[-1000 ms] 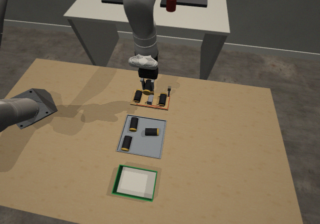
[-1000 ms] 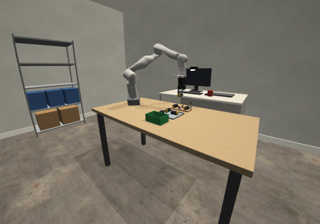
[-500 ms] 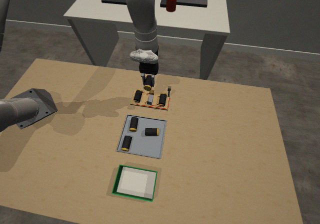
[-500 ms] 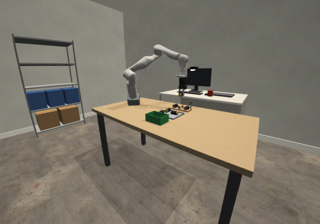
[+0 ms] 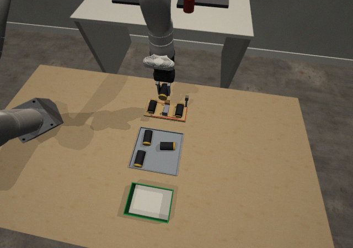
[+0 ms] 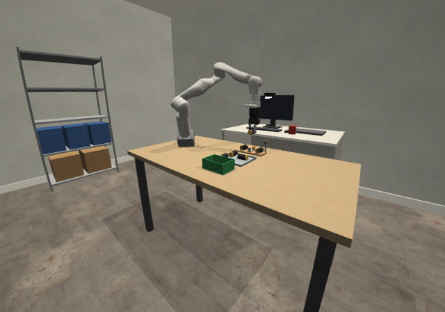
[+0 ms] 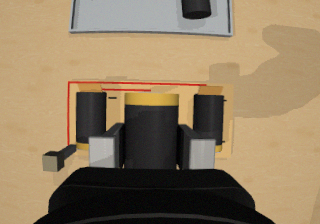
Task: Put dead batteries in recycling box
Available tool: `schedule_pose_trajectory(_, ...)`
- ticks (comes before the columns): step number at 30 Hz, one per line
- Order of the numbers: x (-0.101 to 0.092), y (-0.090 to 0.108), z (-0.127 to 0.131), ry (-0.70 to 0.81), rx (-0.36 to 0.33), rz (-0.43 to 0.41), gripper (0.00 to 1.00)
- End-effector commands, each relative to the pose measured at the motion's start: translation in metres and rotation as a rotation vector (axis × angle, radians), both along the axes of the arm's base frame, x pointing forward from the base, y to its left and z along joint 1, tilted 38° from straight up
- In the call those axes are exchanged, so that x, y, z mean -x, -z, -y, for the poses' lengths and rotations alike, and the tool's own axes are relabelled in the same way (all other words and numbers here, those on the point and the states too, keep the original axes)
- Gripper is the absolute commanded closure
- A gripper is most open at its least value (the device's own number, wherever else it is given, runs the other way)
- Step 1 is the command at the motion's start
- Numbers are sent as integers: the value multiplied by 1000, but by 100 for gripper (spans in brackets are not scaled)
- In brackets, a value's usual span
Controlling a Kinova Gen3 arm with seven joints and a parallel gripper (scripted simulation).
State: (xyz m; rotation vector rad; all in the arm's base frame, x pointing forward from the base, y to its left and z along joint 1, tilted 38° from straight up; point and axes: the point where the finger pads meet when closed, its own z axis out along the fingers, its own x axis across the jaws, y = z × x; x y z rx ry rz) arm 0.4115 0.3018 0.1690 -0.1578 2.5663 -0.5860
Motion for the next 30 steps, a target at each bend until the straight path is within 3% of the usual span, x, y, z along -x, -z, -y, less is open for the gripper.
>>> schedule_pose_trajectory(1,0,-1,-1,-1,-1,1,43)
schedule_pose_trajectory(11,-3,4,2,-1,-1,1,43)
schedule_pose_trajectory(18,-35,55,26,-1,-1,1,43)
schedule_pose_trajectory(30,-38,60,28,-1,-1,1,43)
